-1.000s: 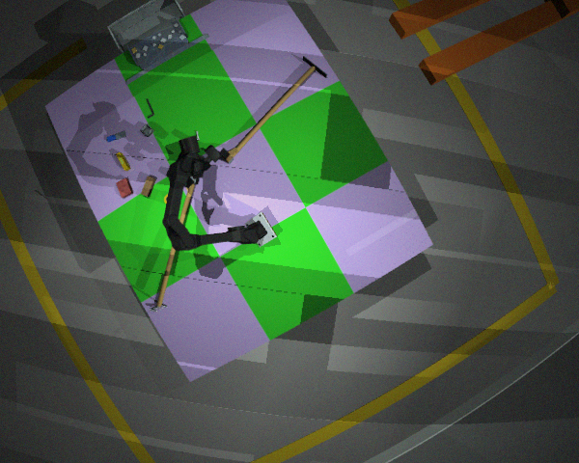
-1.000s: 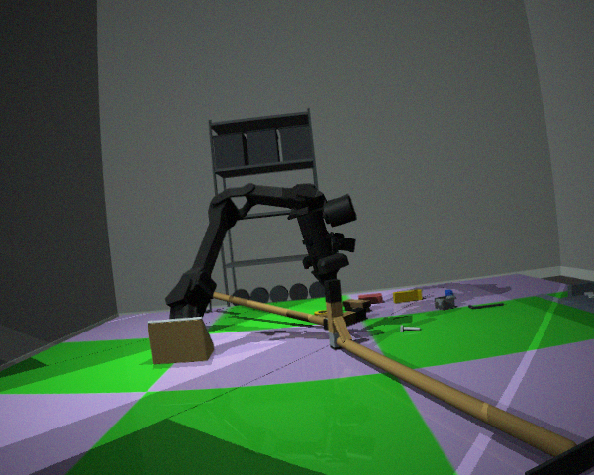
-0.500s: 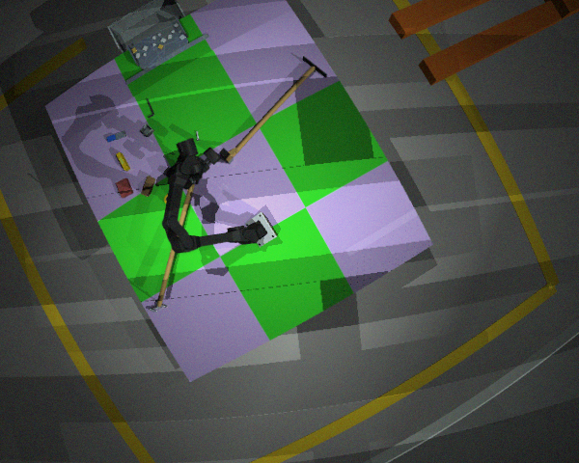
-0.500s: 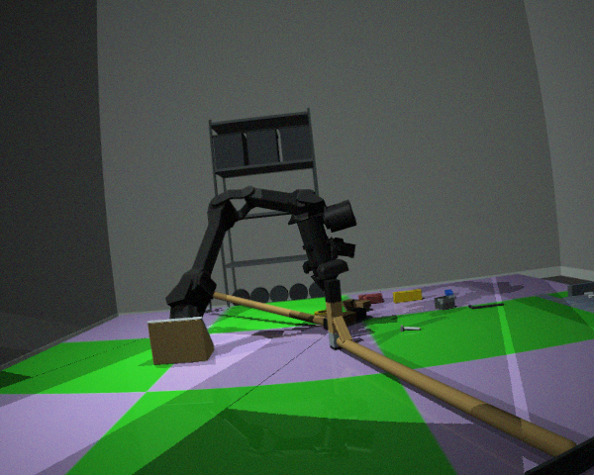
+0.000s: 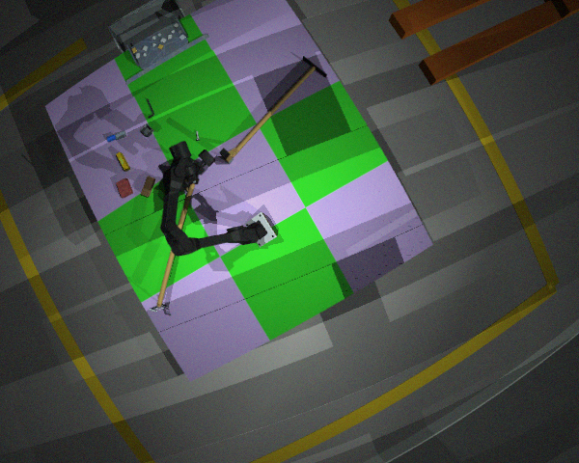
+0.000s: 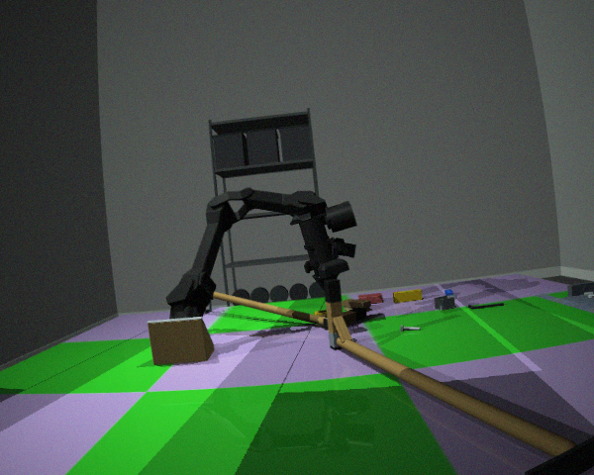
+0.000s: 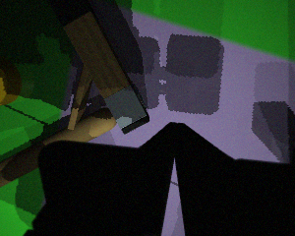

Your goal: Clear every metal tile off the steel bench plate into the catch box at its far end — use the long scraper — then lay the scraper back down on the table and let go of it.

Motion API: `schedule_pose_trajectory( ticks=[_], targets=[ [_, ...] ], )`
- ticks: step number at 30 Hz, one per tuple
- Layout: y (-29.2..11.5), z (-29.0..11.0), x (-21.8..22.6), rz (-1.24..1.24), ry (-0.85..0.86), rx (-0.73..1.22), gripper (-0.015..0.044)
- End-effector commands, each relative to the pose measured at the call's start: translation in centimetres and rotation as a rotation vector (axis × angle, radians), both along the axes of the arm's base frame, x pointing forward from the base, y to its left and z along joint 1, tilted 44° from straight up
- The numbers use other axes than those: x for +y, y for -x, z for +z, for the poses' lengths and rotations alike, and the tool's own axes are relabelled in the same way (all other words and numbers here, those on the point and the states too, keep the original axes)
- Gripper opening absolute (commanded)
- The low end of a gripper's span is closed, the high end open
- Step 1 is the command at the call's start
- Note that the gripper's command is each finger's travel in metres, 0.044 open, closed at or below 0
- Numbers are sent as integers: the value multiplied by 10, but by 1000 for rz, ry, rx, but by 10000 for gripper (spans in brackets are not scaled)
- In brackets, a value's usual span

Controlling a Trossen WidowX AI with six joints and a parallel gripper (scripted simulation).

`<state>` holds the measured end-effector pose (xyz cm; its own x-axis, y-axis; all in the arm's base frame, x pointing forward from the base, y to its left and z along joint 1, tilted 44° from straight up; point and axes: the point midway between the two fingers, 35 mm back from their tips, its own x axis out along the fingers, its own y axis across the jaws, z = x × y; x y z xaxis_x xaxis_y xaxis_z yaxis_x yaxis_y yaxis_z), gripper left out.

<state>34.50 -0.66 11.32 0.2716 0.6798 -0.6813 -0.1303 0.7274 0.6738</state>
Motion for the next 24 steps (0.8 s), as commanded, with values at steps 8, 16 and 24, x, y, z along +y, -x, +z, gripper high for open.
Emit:
schedule_pose_trajectory(
  ticks=[8,16,24],
  targets=[
    [-4,13,12,-1,10,-3,0],
    [-6,21,20,-1,13,-3,0],
    [-7,30,29,-1,14,-3,0]
  ],
)
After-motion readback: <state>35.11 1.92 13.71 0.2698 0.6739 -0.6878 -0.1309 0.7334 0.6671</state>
